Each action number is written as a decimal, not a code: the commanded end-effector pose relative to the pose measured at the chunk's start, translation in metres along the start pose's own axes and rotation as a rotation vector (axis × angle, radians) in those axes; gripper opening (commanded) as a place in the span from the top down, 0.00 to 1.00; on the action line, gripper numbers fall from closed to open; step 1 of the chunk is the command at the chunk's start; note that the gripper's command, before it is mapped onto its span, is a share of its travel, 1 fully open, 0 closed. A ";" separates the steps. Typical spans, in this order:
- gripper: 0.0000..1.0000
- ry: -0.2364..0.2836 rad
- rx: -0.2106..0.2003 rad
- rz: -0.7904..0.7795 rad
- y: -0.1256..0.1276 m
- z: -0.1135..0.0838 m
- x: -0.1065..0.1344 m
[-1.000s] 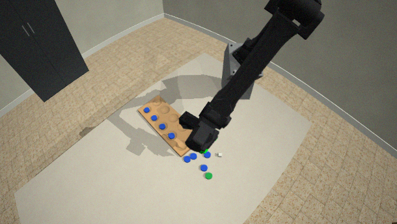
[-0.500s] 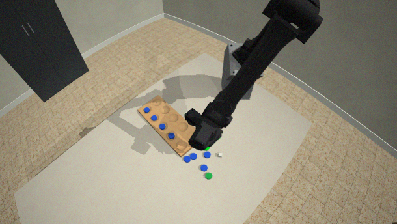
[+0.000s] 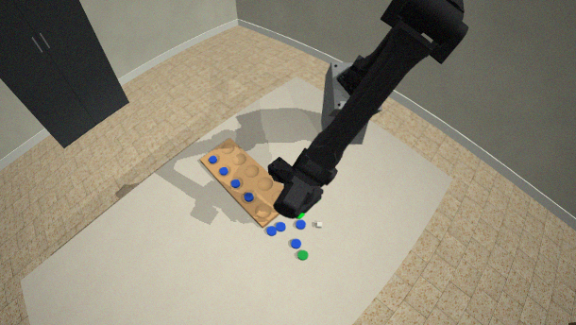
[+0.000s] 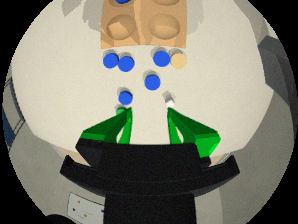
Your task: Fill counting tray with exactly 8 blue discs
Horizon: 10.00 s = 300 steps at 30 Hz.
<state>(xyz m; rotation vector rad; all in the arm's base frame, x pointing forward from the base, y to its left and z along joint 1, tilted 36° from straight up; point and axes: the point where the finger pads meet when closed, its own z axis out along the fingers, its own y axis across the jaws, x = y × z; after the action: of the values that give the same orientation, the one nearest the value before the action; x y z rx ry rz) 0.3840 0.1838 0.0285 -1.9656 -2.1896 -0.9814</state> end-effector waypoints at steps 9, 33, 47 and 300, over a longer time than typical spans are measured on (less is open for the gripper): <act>0.54 0.005 -0.001 -0.003 0.004 0.012 0.006; 0.54 0.004 0.003 -0.001 0.002 0.037 0.005; 0.54 0.003 0.005 0.000 -0.001 0.057 0.004; 1.00 -0.007 0.005 -0.007 -0.023 0.101 -0.419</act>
<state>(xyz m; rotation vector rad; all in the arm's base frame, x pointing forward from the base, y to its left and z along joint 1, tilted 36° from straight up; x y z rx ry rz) 0.4754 -0.1454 -0.2326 -1.9751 -2.1921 -0.9760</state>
